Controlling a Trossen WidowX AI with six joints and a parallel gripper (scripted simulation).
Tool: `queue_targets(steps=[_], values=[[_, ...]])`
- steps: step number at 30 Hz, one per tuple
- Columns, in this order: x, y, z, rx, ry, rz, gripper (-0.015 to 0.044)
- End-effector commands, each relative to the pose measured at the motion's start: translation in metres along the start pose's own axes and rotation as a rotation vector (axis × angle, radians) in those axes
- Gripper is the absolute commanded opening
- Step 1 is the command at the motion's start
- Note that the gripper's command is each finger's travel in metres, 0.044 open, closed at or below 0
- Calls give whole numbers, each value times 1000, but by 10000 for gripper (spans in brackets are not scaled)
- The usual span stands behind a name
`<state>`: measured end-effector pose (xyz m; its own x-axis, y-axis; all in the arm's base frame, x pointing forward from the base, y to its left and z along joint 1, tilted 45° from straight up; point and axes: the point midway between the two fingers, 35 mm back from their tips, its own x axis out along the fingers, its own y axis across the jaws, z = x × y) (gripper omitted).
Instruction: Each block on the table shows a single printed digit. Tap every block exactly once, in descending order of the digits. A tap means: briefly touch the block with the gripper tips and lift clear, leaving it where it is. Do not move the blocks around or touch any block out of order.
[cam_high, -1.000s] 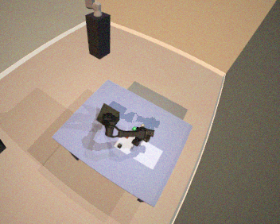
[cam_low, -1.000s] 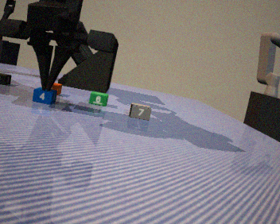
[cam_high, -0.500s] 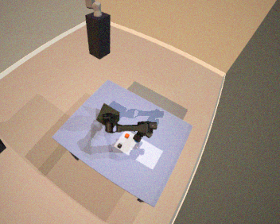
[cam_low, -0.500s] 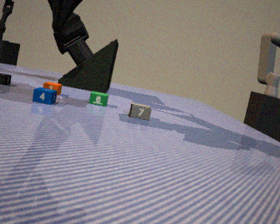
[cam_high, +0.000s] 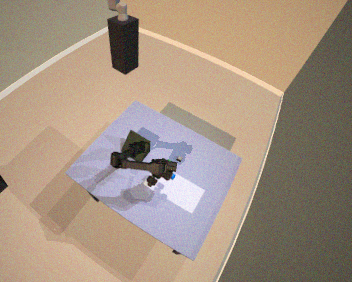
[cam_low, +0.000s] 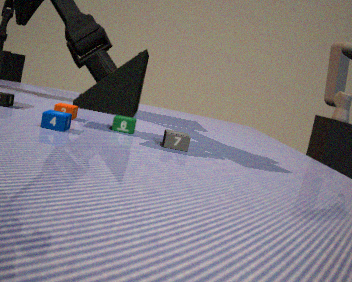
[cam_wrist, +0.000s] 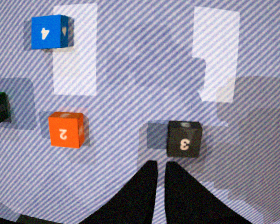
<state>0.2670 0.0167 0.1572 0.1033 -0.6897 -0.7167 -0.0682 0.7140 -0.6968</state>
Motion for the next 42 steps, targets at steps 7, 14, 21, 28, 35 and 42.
queue_targets(steps=[7, 14, 21, 28, 35, 42], values=[[9, -26, -34, -15, 13, -11, 20], [85, -28, -35, -13, 11, -15, 20], [90, -28, -35, -13, 11, -15, 20], [101, -28, -35, -13, 11, -15, 20], [112, -28, -35, -13, 11, -16, 20], [117, -29, -36, -13, 11, -17, 20]])
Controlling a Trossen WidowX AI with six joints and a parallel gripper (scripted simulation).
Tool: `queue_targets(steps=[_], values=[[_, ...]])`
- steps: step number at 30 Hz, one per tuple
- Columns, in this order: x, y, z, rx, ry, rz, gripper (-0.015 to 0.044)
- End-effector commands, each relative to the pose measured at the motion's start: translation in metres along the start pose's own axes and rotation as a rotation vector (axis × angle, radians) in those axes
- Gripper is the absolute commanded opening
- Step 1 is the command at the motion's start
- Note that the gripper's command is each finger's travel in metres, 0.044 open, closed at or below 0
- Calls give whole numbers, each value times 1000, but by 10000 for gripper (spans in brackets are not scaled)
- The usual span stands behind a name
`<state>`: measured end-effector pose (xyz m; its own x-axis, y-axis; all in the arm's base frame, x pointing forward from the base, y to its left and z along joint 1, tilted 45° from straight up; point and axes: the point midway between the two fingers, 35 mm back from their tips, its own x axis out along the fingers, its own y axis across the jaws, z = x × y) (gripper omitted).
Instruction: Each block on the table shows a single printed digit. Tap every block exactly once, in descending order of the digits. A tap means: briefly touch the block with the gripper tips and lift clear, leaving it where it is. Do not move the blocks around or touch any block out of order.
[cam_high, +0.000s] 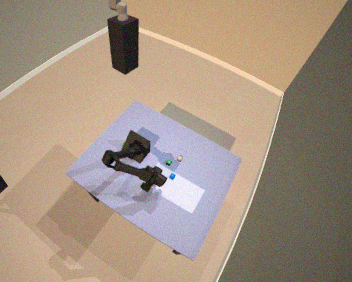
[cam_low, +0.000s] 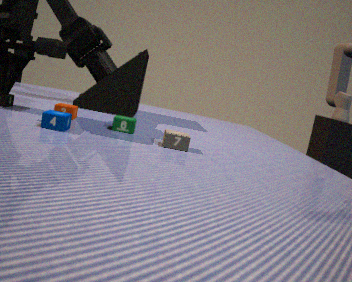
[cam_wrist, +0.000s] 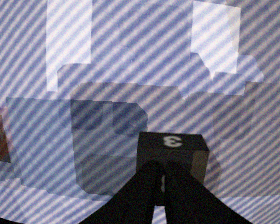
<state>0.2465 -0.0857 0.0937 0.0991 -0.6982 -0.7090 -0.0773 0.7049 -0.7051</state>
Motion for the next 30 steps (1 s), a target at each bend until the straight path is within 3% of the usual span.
queue_targets(steps=[1, 11, 17, 23, 30], values=[[3, -1, -1, -2, 6, -6, 20], [-35, 0, 0, -3, 5, -1, 20], [-105, 1, 0, -5, 8, 0, 20], [-107, 4, 1, -5, 7, 0, 20], [-107, 114, 8, -4, 7, 6, 20]])
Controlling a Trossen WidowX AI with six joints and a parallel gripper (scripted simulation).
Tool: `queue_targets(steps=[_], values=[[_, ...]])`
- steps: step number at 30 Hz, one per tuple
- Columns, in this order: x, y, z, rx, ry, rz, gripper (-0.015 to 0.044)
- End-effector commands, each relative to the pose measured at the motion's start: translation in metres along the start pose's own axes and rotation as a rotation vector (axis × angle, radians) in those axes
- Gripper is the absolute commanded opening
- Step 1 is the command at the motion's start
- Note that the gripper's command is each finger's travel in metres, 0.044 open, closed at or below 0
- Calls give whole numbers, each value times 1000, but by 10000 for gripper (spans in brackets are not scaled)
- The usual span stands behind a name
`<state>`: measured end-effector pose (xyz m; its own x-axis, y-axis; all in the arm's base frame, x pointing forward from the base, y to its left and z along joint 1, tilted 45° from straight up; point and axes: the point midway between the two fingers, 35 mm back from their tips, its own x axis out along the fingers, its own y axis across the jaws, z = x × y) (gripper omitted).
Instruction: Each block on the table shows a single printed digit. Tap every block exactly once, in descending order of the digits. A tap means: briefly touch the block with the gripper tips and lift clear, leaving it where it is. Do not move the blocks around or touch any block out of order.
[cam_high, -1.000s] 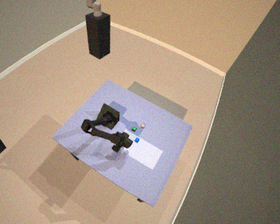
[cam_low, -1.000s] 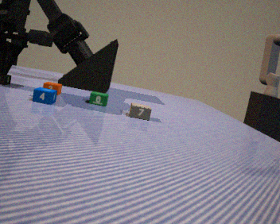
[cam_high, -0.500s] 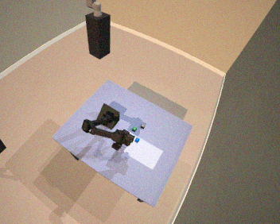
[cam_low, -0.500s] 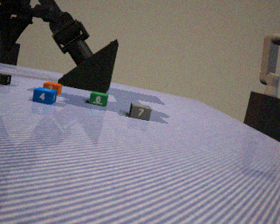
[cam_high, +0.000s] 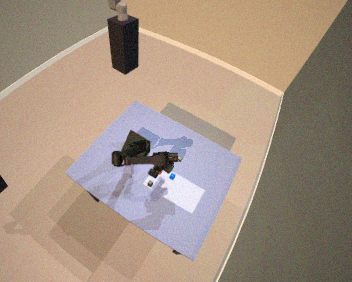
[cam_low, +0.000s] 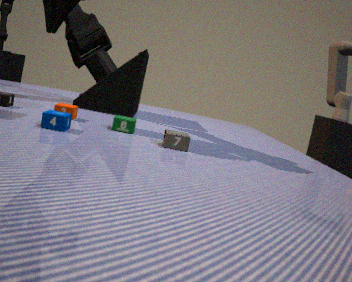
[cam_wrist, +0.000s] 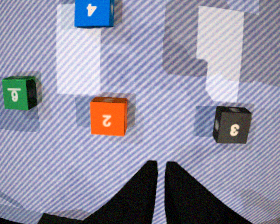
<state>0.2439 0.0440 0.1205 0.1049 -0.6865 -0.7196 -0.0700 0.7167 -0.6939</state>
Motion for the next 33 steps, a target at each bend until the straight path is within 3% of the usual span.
queue_targets(steps=[1, 6, 13, 33], values=[[3, 44, -7, -13, 14, -11, 20], [5, 44, -6, -13, 14, -10, 20], [82, 43, -7, -11, 13, -13, 20], [107, 42, -8, -11, 12, -14, 20]])
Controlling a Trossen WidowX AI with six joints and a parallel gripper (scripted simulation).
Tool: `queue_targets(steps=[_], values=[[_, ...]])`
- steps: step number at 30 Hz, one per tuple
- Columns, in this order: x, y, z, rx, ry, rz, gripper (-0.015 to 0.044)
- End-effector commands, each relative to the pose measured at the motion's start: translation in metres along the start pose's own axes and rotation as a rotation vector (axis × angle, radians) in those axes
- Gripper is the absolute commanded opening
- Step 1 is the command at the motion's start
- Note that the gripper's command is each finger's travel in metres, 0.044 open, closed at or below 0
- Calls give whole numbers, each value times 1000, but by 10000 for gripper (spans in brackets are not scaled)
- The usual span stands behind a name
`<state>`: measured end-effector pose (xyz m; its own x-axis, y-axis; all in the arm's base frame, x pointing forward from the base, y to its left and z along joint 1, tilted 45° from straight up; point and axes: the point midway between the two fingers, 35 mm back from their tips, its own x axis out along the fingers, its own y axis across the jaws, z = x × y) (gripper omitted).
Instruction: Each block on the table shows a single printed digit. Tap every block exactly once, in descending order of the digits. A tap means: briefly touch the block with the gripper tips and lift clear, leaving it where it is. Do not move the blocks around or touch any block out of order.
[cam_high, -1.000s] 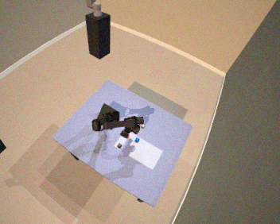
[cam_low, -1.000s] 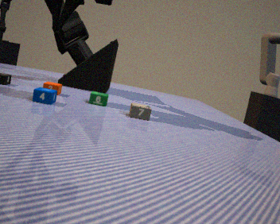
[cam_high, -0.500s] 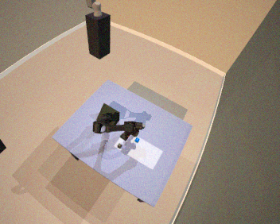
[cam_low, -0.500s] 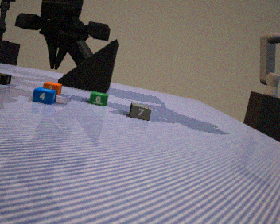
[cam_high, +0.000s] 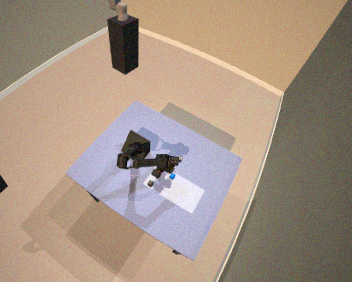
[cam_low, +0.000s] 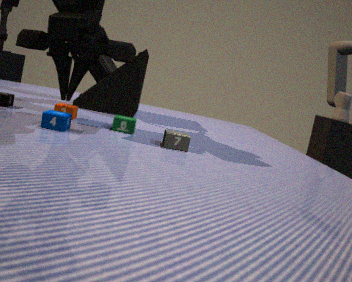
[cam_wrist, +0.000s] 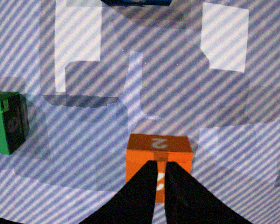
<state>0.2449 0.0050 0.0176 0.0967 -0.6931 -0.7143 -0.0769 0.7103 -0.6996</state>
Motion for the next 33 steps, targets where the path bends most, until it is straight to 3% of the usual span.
queue_targets(steps=[1, 10, 17, 21, 31, 33], values=[[8, -1, -1, -3, 4, -7, 20], [13, -2, -1, -3, 4, -7, 20], [-17, -1, -1, -4, 4, -6, 20], [-26, 18, 9, 2, -5, 13, 125], [-77, 143, 28, 2, -9, 56, 387], [-87, 173, 22, -1, -4, 46, 400]])
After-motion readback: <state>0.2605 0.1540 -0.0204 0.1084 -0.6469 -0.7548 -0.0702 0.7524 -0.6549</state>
